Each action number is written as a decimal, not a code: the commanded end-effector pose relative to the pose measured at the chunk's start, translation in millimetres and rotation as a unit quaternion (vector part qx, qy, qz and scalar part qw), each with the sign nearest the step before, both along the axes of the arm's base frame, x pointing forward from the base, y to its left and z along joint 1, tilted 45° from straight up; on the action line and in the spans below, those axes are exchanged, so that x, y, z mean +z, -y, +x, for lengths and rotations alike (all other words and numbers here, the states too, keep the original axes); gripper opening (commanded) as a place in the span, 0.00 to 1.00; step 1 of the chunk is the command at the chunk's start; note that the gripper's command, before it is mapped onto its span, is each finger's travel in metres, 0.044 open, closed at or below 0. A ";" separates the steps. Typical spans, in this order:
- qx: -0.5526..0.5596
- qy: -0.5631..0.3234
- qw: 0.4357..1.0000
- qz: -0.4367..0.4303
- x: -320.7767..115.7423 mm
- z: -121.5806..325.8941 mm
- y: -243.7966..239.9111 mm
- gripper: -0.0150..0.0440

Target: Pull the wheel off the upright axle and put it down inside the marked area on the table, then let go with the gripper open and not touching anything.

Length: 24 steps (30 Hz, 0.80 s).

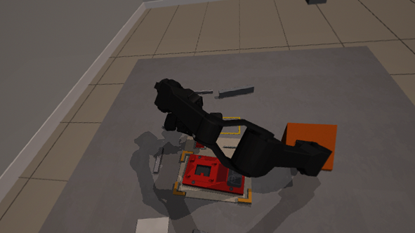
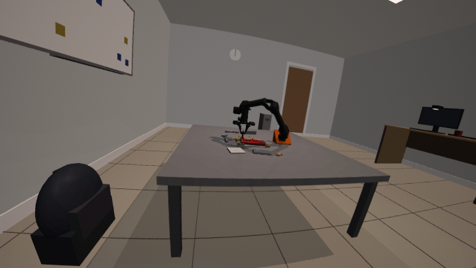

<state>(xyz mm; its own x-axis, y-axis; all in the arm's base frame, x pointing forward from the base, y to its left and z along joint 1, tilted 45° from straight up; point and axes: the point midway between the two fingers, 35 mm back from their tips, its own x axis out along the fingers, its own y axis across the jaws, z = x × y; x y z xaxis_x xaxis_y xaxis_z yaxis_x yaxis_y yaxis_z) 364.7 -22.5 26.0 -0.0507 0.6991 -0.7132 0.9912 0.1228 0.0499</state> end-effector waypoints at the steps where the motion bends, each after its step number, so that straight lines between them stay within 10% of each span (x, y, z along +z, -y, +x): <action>1: -0.001 0.004 1.000 -0.003 3.1 1.1 4.6 0.25; 24: -0.002 0.005 1.000 -0.003 9.0 1.2 10.5 0.25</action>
<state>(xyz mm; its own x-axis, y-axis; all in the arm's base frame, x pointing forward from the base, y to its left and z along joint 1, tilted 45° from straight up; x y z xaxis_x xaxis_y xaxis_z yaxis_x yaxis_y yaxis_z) 365.5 -30.5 32.3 -0.0423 0.6992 -0.7137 0.9918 0.1154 0.0543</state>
